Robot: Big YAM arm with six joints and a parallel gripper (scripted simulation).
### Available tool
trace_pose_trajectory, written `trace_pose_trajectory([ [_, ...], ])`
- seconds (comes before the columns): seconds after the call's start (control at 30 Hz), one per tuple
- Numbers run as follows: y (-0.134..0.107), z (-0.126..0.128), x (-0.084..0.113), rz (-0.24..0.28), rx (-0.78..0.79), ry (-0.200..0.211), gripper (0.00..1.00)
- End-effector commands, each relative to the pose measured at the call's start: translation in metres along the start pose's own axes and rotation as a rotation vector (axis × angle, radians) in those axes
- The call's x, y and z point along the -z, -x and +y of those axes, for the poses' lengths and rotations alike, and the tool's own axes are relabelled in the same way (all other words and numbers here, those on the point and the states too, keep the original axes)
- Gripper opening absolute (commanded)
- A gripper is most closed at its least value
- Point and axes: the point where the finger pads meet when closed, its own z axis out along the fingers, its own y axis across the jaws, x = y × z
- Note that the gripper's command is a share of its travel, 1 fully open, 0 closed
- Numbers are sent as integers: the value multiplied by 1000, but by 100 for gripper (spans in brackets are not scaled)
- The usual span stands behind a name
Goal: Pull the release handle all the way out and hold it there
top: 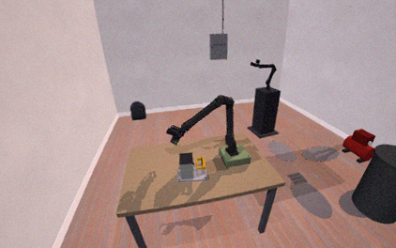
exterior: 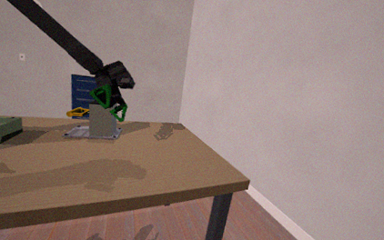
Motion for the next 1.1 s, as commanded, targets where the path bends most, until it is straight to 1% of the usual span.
trace_pose_trajectory([
  [0.0, 5, -2, 2, -8, -8, -1, 100],
  [0.57, 5, -2, 2, -8, -8, -1, 100],
  [0.7, 4, -2, 5, -8, 0, 3, 100],
  [0.83, 2, 2, 15, -6, 33, 19, 100],
  [0.93, -3, 6, 31, -5, 81, 42, 100],
  [1.03, -10, 11, 53, -2, 152, 74, 100],
  [1.07, -10, 11, 53, -2, 152, 74, 100],
])
